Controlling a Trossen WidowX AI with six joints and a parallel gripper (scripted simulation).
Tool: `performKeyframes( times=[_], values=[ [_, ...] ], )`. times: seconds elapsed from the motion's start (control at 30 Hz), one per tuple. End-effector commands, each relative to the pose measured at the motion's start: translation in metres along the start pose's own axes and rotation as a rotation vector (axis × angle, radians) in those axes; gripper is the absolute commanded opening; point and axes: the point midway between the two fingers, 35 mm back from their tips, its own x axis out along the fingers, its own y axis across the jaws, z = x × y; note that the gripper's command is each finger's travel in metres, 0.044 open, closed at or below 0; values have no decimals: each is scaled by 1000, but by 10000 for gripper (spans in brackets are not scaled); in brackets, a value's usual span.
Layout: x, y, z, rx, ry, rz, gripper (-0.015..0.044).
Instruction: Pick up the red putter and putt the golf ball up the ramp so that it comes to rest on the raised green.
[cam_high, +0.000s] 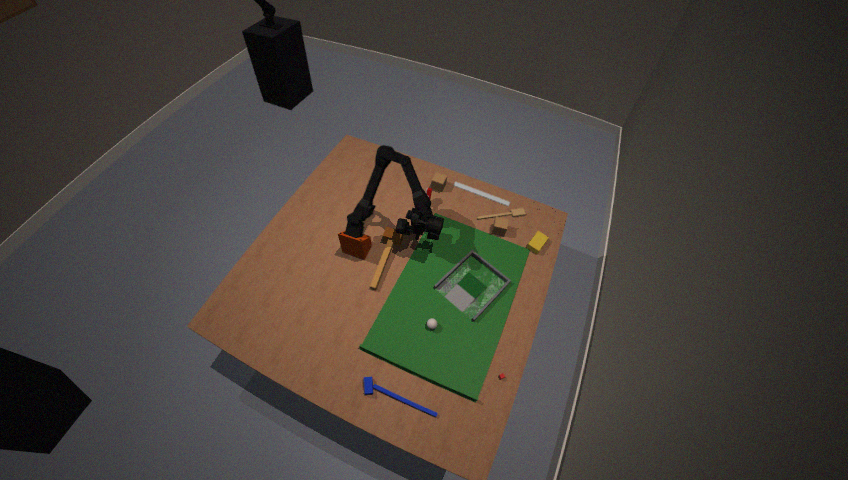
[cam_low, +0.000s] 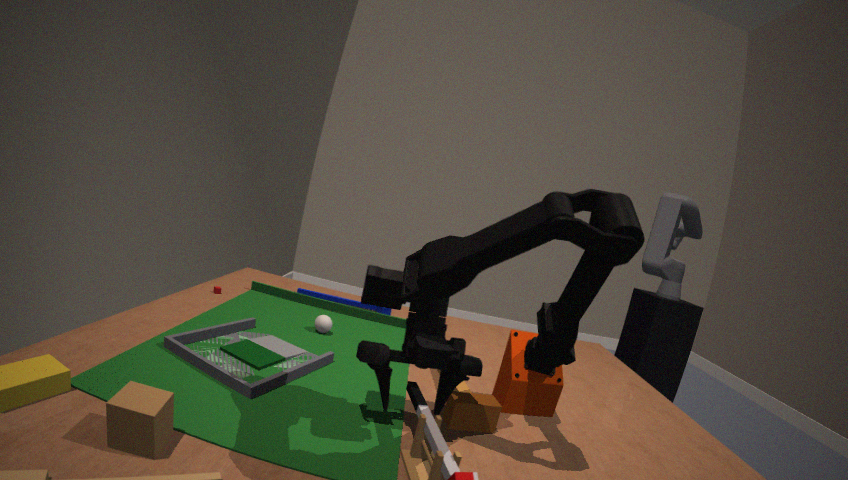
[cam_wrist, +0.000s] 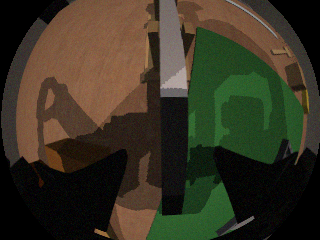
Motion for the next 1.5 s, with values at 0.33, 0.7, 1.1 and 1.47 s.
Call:
performKeyframes(
  times=[0.33, 0.7, 1.1, 1.47],
  values=[
    [0, 0, 0, -3, 0, 0, 46],
    [-16, -3, 2, -1, 9, -1, 0],
    [-74, -3, 16, 3, 13, 1, 0],
    [-99, -8, -1, 168, 38, -12, 0]
  ],
)
